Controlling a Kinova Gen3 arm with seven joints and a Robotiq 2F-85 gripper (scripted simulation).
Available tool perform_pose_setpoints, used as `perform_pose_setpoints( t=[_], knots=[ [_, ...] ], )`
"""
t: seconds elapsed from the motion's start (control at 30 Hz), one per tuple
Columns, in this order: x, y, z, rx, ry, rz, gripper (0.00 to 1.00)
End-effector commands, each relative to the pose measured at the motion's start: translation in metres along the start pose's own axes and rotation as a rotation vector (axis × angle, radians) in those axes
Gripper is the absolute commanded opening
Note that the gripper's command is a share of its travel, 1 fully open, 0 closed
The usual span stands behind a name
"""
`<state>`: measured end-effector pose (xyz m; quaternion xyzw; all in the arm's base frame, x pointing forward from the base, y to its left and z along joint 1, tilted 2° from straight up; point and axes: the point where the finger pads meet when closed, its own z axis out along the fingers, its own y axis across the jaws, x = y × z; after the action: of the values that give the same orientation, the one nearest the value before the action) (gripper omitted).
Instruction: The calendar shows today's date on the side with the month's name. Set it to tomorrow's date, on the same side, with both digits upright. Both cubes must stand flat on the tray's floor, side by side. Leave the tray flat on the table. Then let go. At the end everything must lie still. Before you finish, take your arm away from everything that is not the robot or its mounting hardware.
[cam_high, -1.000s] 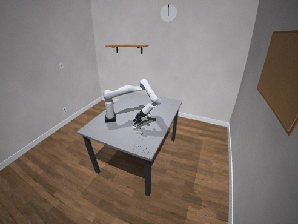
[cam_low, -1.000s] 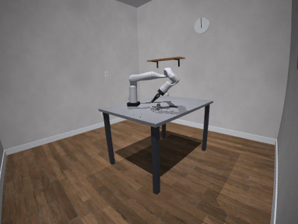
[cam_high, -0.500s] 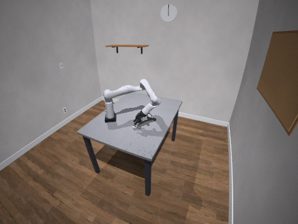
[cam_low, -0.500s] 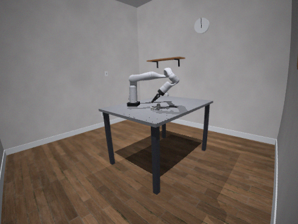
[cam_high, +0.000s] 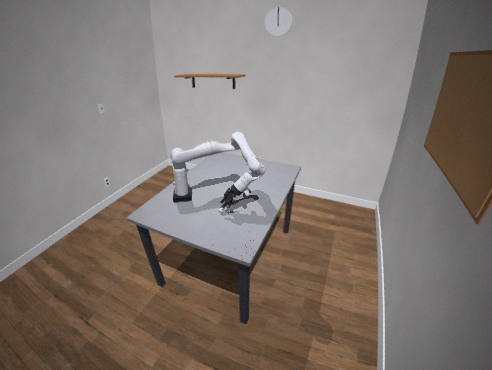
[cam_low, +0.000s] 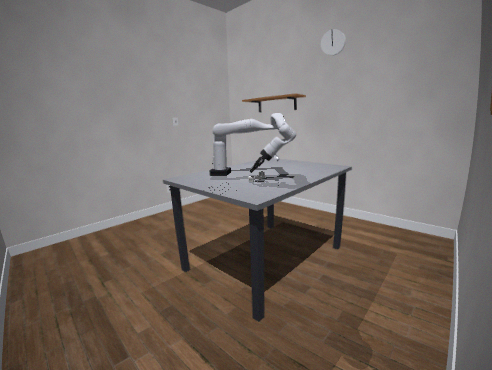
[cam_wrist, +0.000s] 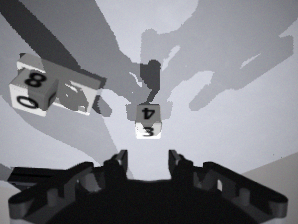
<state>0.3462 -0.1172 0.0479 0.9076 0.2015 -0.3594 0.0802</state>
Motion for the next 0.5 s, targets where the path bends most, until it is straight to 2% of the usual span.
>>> perform_pose_setpoints(
  t=[0.0,0.47],
  knots=[
    [0.002,0.000,0.004,0.000,-0.003,0.000,0.48],
    [0.019,0.000,0.020,0.000,-0.003,0.000,0.48]
  ],
)
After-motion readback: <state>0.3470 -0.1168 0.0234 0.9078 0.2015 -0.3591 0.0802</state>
